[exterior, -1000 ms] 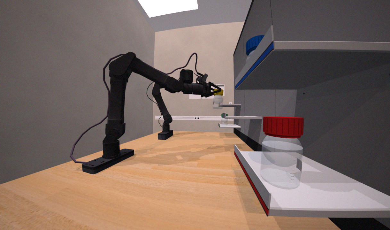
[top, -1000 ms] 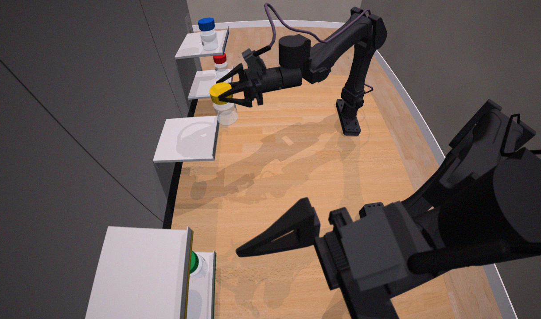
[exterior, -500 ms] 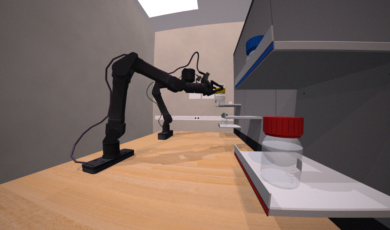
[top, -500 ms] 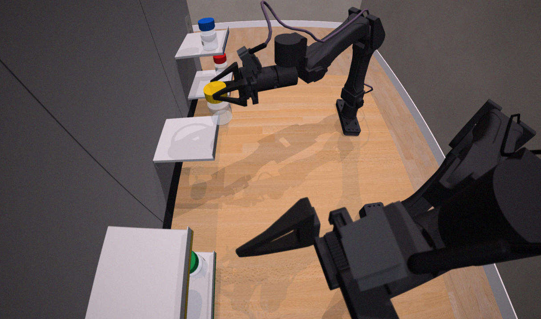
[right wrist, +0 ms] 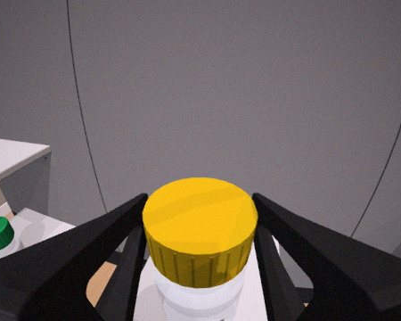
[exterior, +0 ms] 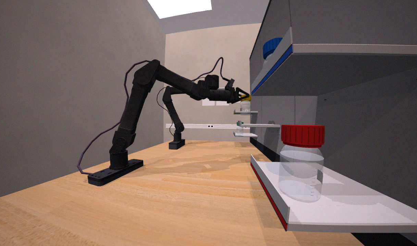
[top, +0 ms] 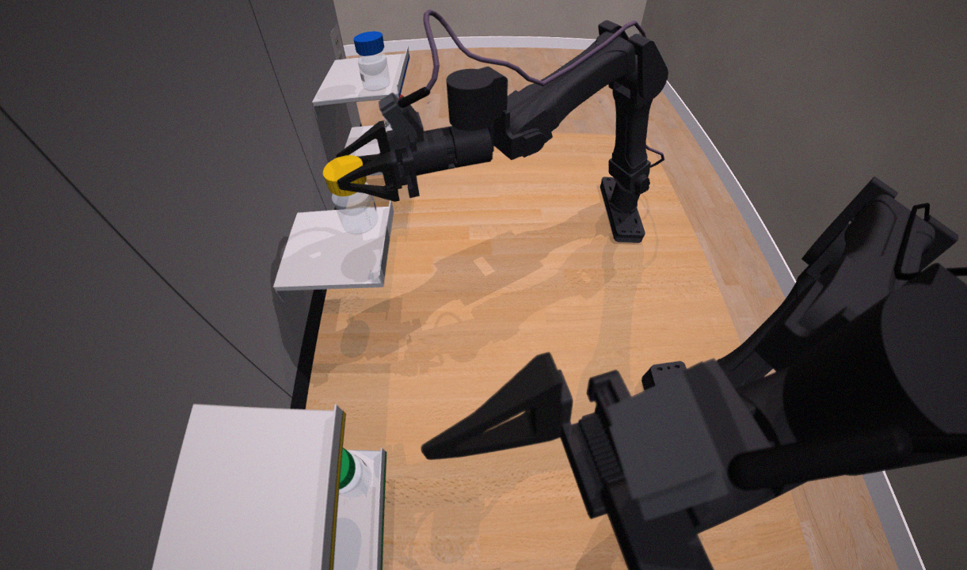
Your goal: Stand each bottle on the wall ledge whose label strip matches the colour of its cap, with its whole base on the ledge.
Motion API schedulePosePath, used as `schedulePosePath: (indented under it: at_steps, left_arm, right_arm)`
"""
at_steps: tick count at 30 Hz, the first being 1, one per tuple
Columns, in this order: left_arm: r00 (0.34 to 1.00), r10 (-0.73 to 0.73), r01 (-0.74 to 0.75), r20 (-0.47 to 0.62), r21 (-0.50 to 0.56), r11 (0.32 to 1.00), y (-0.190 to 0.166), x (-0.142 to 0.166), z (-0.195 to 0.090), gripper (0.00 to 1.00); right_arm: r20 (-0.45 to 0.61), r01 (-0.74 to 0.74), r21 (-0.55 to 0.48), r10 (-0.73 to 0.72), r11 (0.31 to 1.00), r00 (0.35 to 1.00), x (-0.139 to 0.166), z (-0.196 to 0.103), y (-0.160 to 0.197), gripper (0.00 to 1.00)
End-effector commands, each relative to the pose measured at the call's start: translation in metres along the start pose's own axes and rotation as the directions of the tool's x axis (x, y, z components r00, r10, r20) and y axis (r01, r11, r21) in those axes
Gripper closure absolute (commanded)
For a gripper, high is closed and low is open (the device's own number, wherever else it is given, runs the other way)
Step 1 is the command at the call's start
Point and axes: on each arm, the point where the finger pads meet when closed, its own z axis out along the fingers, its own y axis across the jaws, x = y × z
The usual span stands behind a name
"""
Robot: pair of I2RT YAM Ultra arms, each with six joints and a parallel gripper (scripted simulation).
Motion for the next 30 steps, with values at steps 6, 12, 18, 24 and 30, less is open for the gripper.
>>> schedulePosePath:
  at_steps: [6, 12, 18, 24, 30]
  left_arm:
    - [1.000, -0.003, 0.003, -0.013, 0.003, 1.000, 0.000, -0.001, -0.001, 0.00]
    - [1.000, -0.003, 0.003, -0.013, 0.003, 1.000, 0.000, -0.001, -0.001, 0.00]
    - [0.999, -0.012, 0.012, -0.034, -0.001, 1.000, 0.001, 0.005, -0.001, 0.00]
    - [0.995, -0.032, 0.036, -0.097, 0.038, 0.999, -0.030, 0.003, -0.008, 0.00]
    - [0.991, -0.008, 0.031, -0.136, 0.162, 0.986, -0.090, -0.013, -0.024, 0.00]
  right_arm:
    - [0.109, -0.043, 0.005, 0.042, 0.999, 0.993, -0.046, 0.006, -0.007, 0.50]
    - [0.109, -0.043, 0.004, 0.042, 0.999, 0.993, -0.046, 0.006, -0.007, 0.50]
    - [0.085, -0.030, 0.005, 0.029, 1.000, 0.996, -0.038, 0.005, -0.004, 0.50]
    - [0.085, -0.030, 0.005, 0.029, 1.000, 0.996, -0.038, 0.005, -0.004, 0.50]
    - [0.085, -0.030, 0.005, 0.029, 1.000, 0.996, -0.038, 0.005, -0.004, 0.50]
